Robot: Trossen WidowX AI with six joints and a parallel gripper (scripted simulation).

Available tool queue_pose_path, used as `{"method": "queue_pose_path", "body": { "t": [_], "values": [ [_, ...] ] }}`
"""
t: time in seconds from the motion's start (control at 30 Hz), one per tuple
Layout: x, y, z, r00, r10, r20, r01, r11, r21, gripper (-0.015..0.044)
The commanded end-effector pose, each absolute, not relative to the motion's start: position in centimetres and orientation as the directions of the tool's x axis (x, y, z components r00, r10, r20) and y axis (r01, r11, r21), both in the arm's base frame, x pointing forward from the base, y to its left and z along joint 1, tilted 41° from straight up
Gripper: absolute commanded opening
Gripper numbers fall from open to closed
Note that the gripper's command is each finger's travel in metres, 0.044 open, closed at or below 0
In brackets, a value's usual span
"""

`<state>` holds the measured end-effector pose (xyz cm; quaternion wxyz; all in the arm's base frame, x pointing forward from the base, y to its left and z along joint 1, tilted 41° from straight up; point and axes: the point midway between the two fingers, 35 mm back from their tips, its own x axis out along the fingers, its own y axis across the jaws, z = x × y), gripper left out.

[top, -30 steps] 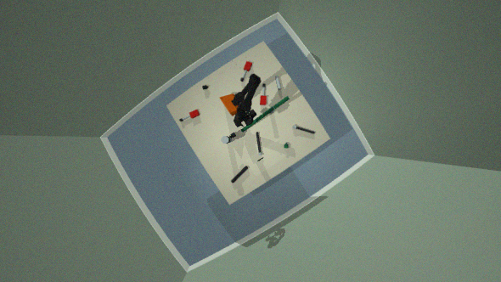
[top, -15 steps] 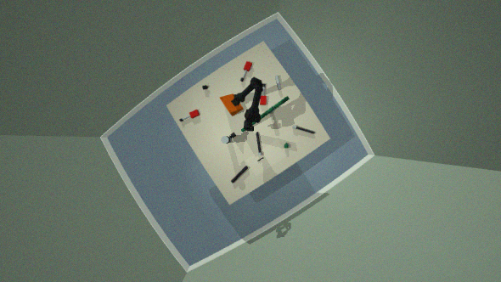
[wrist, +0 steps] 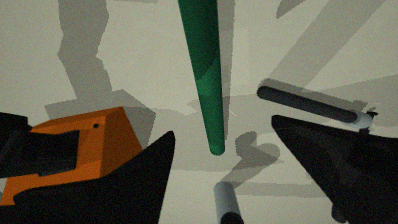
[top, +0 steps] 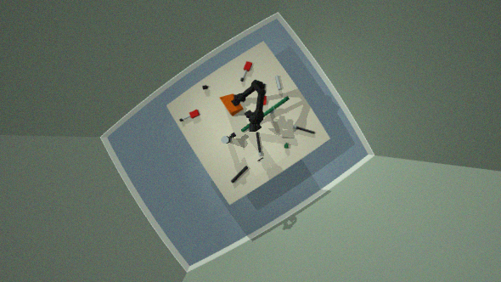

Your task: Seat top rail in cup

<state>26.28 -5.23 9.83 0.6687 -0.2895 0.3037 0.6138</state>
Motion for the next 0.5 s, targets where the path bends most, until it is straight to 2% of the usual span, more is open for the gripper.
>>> {"method": "queue_pose_path", "body": {
  "t": [0.0,0.47],
  "values": [
    [26.3,-4.6,9.0,0.055,0.642,-0.765,-0.998,0.064,-0.018,0.044],
    [26.5,-2.0,6.0,0.056,0.643,-0.763,-0.998,0.064,-0.019,0.044]
  ]
}}
